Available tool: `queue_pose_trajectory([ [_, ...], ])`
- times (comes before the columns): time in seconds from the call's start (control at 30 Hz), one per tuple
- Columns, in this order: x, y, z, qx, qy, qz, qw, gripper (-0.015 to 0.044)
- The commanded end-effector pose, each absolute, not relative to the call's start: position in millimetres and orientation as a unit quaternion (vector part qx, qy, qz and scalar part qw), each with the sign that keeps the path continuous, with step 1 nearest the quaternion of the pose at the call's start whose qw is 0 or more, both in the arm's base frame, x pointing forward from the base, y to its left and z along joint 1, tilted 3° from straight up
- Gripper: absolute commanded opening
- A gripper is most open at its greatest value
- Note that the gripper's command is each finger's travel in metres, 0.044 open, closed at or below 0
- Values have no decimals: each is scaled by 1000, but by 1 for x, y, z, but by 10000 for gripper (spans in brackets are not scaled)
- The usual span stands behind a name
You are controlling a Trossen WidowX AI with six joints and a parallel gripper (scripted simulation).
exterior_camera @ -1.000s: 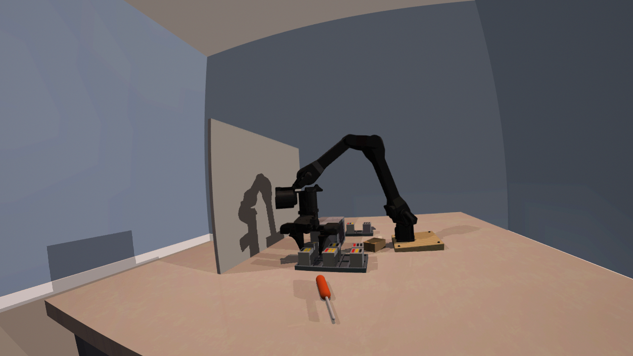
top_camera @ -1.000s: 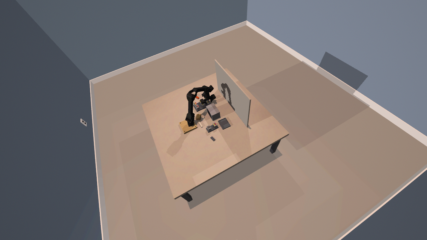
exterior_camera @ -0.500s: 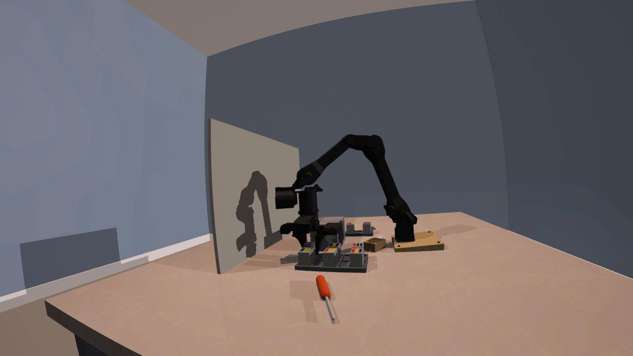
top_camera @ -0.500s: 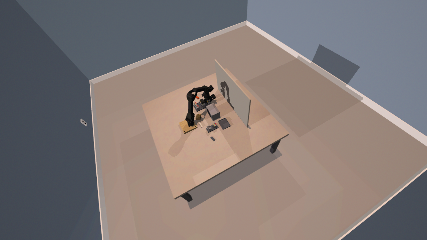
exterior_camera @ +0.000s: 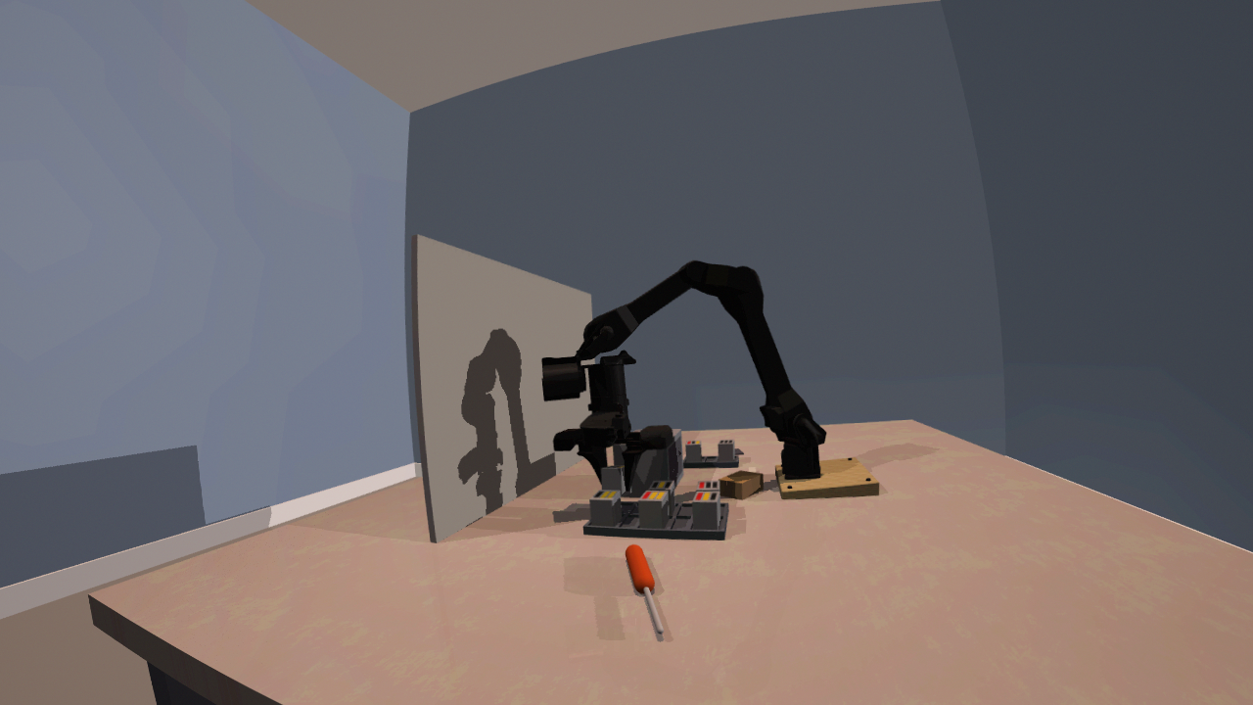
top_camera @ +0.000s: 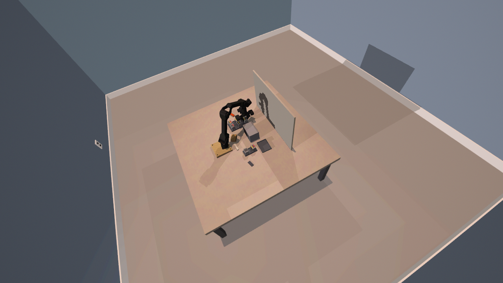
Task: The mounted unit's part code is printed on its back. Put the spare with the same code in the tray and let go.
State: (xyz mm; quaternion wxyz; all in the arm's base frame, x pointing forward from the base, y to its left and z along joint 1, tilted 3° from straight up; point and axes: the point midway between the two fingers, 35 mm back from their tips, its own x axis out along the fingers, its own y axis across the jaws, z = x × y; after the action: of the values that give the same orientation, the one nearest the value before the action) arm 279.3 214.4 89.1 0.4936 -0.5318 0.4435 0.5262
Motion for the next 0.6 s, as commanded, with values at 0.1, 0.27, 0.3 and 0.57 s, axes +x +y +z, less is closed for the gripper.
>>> queue_pose_trajectory([
  [0.1,277,212,140,-536,434,523,501,0],
  [0.27,277,211,144,-536,434,523,501,0],
  [0.3,277,211,144,-536,434,523,501,0],
  [0.57,277,211,144,-536,434,523,501,0],
])
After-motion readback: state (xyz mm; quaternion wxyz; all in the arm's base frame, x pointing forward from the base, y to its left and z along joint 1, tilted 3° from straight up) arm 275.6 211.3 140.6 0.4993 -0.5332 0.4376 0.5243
